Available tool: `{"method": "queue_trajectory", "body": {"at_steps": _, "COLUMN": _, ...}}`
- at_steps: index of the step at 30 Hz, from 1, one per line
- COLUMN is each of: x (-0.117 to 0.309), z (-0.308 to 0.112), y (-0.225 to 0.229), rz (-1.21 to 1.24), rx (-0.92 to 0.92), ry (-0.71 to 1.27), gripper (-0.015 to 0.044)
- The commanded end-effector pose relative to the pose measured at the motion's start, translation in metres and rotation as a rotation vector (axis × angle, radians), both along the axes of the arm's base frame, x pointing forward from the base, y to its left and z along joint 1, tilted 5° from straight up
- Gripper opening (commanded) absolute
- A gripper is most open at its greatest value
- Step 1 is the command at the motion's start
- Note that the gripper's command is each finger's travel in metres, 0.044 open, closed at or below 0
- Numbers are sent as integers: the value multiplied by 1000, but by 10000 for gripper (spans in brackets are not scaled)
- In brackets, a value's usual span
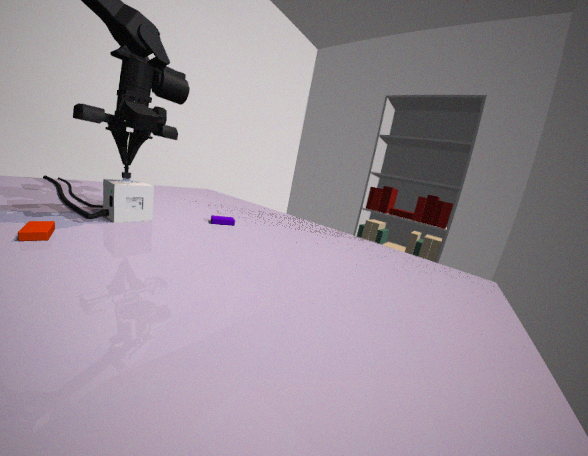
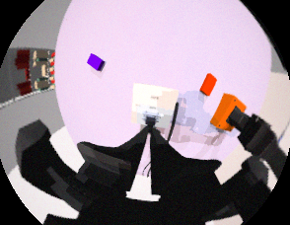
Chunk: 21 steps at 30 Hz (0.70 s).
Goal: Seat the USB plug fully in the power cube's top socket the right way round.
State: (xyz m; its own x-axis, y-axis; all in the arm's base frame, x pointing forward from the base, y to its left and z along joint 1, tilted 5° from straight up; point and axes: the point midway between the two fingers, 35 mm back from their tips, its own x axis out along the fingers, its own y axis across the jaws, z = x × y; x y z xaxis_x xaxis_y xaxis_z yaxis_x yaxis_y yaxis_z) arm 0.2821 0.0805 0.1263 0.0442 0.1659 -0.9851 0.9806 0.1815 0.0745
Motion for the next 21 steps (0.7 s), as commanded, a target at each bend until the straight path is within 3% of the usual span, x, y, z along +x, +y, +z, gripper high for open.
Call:
{"method": "queue_trajectory", "body": {"at_steps": 1, "x": -1, "z": -2, "y": 0, "rz": 2, "rx": 2, "ry": 3, "gripper": 0}}
{"method": "queue_trajectory", "body": {"at_steps": 21, "x": -1, "z": -4, "y": 1, "rz": 2, "rx": 2, "ry": 3, "gripper": 0}}
